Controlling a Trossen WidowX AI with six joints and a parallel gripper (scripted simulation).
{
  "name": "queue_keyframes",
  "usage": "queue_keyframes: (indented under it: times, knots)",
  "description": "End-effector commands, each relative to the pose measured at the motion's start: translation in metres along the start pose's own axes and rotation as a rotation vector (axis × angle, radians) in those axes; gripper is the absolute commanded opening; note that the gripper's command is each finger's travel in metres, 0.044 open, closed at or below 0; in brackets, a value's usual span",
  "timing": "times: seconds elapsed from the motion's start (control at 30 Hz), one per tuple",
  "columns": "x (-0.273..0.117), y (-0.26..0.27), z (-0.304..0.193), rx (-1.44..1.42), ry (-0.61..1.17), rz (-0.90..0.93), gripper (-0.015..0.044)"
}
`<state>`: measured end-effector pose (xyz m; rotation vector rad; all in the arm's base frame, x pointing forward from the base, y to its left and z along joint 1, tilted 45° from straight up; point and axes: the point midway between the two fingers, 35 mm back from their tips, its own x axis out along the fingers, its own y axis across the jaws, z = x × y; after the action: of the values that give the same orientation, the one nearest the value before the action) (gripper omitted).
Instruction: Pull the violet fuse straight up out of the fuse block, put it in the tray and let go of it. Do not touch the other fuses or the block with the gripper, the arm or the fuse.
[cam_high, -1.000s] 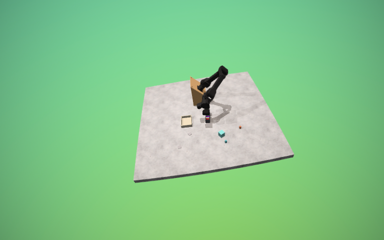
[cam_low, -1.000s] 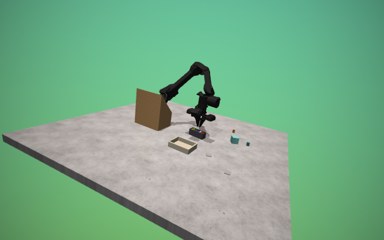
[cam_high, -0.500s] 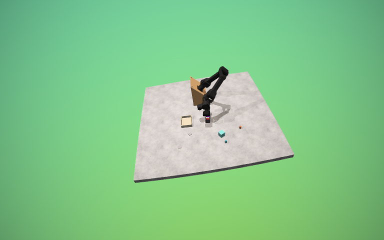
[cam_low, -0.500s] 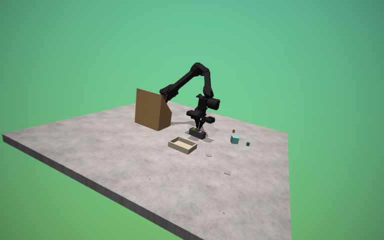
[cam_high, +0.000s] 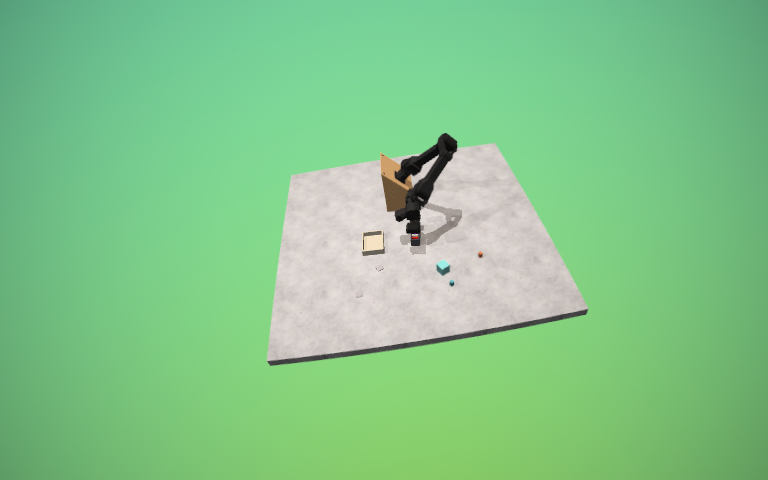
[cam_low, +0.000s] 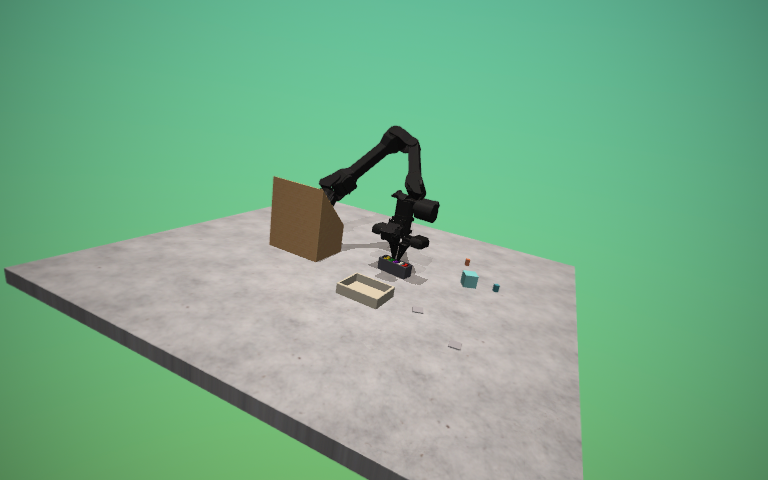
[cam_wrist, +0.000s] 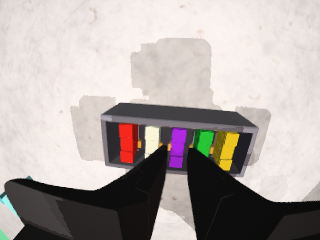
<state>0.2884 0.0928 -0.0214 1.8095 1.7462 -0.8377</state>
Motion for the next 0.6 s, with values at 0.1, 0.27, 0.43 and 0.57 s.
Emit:
queue_keyframes:
  times: [0.1,0.27,0.43,0.57]
  knots:
    - [0.001,0.0,0.0,0.003,0.004,0.0,0.0064]
    - [0.004,0.0,0.0,0.003,0.004,0.0,0.0064]
    - [0.009,0.0,-0.001,0.003,0.004,0.0,0.0064]
    - [0.01,0.0,-0.001,0.003,0.004,0.0,0.0064]
